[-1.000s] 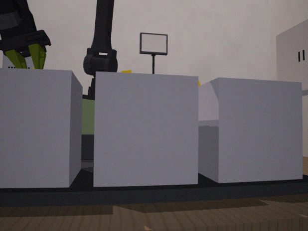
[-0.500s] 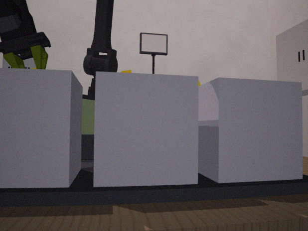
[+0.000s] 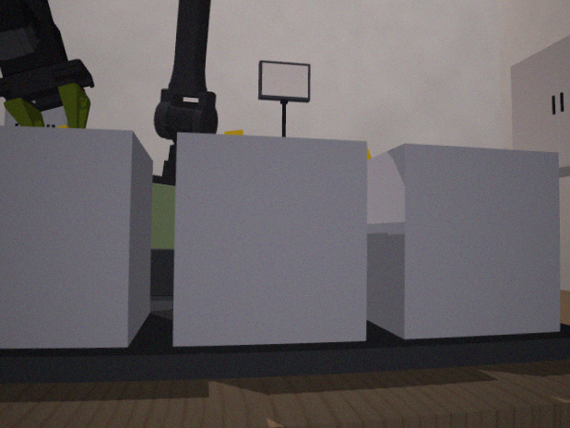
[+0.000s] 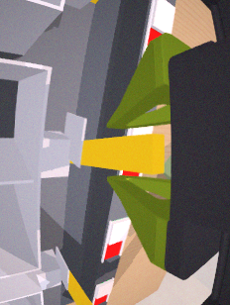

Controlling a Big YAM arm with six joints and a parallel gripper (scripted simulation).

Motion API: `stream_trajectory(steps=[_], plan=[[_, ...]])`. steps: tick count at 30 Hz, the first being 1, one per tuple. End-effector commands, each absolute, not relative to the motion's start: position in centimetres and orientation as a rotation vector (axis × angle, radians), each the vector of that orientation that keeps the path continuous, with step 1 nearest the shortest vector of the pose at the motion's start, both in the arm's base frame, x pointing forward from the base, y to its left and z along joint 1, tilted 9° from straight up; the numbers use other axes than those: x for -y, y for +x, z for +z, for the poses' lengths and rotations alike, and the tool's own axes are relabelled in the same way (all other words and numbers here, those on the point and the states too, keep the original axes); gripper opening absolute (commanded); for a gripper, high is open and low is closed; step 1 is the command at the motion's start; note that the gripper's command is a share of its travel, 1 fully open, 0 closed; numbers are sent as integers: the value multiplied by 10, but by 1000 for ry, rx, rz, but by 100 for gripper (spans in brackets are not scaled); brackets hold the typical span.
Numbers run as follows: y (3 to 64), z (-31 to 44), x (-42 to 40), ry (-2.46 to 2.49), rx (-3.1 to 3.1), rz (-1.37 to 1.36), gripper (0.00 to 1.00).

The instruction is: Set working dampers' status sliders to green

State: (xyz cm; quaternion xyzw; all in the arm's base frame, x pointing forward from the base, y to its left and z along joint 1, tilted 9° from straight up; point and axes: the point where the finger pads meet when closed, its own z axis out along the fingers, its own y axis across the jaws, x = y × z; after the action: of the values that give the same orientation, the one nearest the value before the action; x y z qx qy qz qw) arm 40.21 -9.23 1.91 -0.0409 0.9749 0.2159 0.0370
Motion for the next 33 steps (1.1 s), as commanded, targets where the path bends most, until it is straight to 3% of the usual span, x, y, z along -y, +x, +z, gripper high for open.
stream_trajectory(steps=[1,33], plan=[[421,45,106,-144,-2941,614,36],[415,97,131,-149,-2958,620,36]])
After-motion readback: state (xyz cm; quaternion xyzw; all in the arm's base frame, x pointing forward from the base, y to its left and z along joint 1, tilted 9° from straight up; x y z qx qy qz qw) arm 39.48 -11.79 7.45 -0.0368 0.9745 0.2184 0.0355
